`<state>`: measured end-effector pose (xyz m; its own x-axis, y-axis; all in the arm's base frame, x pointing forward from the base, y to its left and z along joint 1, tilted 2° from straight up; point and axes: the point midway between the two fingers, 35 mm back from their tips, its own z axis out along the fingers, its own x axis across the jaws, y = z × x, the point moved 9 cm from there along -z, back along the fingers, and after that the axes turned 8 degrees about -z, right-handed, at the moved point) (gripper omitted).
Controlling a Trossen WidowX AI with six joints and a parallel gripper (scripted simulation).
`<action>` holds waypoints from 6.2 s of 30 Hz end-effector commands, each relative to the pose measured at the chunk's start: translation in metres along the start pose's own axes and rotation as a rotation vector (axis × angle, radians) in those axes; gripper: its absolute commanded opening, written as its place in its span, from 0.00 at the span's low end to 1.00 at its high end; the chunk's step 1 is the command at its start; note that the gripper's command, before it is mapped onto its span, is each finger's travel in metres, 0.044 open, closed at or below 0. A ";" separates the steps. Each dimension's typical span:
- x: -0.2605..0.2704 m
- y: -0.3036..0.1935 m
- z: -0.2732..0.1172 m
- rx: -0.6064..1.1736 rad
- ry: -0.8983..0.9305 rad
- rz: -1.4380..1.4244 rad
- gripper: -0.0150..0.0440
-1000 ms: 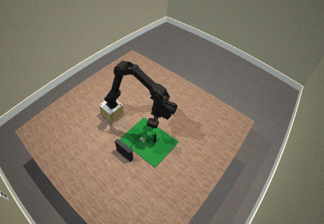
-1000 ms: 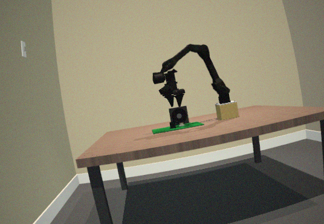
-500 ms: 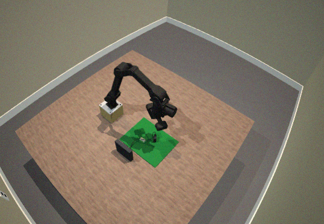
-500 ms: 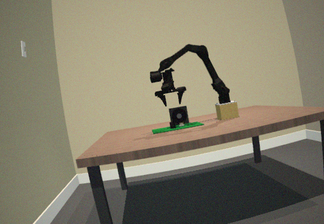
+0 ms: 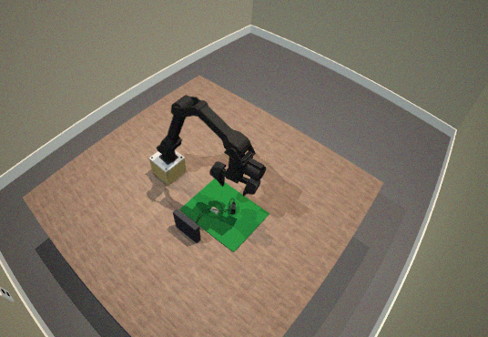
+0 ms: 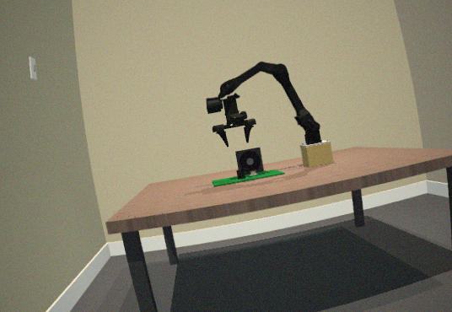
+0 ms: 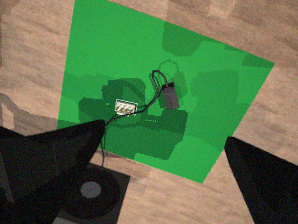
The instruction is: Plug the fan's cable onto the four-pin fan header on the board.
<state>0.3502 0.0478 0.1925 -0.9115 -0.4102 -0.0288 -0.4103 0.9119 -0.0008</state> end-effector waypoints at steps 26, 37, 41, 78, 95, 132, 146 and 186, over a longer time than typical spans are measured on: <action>-0.008 -0.011 0.089 -0.008 -0.028 -0.403 1.00; -0.009 -0.011 0.102 -0.008 -0.028 -0.403 1.00; -0.009 -0.011 0.109 -0.008 -0.028 -0.403 1.00; -0.010 -0.011 0.137 -0.003 -0.030 -0.406 0.88; -0.010 -0.011 0.137 -0.003 -0.030 -0.406 0.68; -0.009 -0.012 0.087 -0.008 -0.029 -0.403 0.25; 0.002 -0.016 0.088 -0.012 -0.026 -0.112 0.25; 0.054 -0.028 0.090 -0.023 -0.010 1.263 0.25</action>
<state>0.3207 0.0034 0.1022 -0.7454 0.6664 -0.0159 0.6651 0.7451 0.0487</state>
